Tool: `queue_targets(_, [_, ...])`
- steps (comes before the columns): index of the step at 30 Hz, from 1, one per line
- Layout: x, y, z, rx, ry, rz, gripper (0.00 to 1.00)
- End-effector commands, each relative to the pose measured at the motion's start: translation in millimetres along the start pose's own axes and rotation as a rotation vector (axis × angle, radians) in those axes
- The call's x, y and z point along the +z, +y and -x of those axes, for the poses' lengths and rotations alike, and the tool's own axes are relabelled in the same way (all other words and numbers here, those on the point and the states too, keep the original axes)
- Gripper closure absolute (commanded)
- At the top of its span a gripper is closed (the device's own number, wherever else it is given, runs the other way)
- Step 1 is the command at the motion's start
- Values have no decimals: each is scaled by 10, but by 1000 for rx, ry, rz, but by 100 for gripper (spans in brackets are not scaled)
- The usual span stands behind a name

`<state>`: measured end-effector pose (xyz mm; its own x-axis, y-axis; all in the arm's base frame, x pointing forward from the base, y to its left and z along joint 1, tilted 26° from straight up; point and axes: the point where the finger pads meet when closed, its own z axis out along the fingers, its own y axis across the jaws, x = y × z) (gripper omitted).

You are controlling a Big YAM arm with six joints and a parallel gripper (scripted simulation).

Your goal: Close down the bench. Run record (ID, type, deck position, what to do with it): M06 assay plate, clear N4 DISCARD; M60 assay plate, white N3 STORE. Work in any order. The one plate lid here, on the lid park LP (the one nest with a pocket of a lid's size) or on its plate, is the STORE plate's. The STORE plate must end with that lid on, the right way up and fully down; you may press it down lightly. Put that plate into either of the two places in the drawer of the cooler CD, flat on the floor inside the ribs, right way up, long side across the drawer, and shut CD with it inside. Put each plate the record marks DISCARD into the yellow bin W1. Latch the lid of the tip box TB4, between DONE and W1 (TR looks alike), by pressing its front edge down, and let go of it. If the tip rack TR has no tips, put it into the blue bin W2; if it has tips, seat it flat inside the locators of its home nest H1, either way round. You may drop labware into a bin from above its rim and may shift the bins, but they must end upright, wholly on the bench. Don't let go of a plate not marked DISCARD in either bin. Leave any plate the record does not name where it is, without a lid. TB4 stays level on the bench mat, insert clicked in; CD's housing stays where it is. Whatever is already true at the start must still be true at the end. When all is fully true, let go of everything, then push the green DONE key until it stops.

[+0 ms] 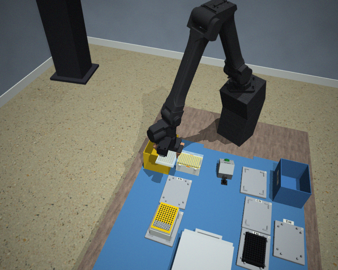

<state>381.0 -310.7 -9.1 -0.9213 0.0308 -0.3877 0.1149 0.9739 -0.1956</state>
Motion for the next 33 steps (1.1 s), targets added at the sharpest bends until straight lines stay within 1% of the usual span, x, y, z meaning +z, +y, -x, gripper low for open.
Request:
queue_targets(1, [-96,-148,-36,-16,-27,-25,100])
queue_targets(8, [-72,-251,-206,-15,-21,-22,100])
queue_targets(10, [-72,-251,-206,-15,-21,-22,100])
queue_targets(19, [17,-350,-472,-12,-1,-6,100])
queue_targets(33, [16,-542,-734,-12,0,-6,100])
